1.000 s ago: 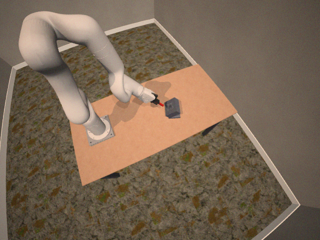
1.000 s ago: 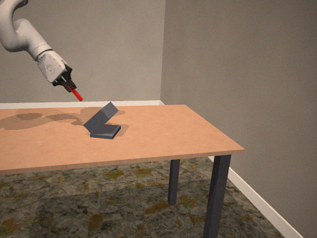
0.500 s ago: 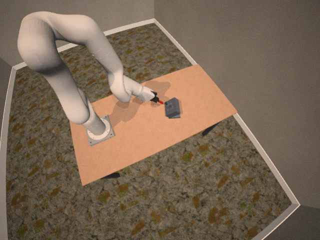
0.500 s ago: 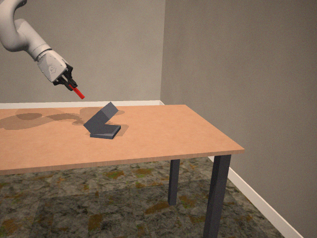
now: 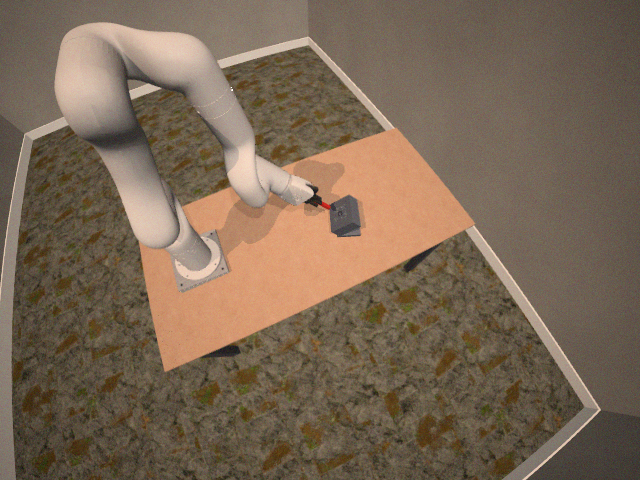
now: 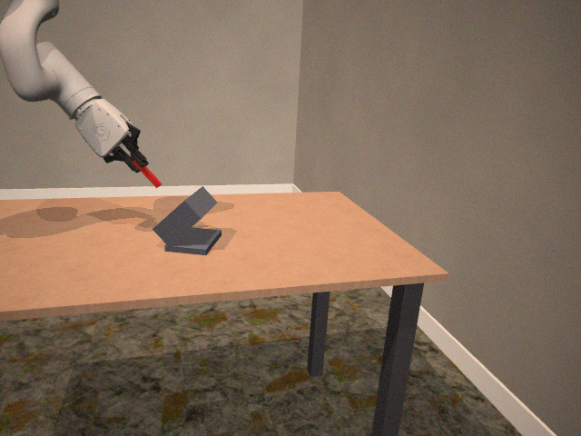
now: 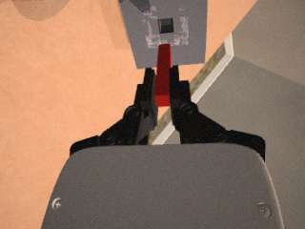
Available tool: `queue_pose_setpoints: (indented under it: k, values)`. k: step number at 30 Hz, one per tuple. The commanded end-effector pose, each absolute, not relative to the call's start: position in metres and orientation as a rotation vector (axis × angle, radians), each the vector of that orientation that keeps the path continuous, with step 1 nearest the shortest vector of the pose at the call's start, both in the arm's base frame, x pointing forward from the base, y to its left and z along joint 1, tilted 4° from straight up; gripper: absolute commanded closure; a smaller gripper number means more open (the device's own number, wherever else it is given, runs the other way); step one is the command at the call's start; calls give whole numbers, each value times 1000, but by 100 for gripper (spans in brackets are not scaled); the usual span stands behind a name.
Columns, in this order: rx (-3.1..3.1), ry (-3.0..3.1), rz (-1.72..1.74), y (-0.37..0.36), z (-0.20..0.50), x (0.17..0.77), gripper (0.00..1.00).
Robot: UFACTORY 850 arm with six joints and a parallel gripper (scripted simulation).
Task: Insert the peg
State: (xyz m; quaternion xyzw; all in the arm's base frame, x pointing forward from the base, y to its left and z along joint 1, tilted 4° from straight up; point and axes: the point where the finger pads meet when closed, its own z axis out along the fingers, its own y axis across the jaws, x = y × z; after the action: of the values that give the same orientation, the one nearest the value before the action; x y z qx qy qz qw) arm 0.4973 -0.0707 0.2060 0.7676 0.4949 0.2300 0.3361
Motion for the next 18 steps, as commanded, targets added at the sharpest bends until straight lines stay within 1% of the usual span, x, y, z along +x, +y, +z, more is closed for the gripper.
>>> queue_pose_setpoints:
  k: [1,18]
  values:
    - [2000,1290,602,-74,199,506,100]
    - [2000,1290,602,-81,184,521,100]
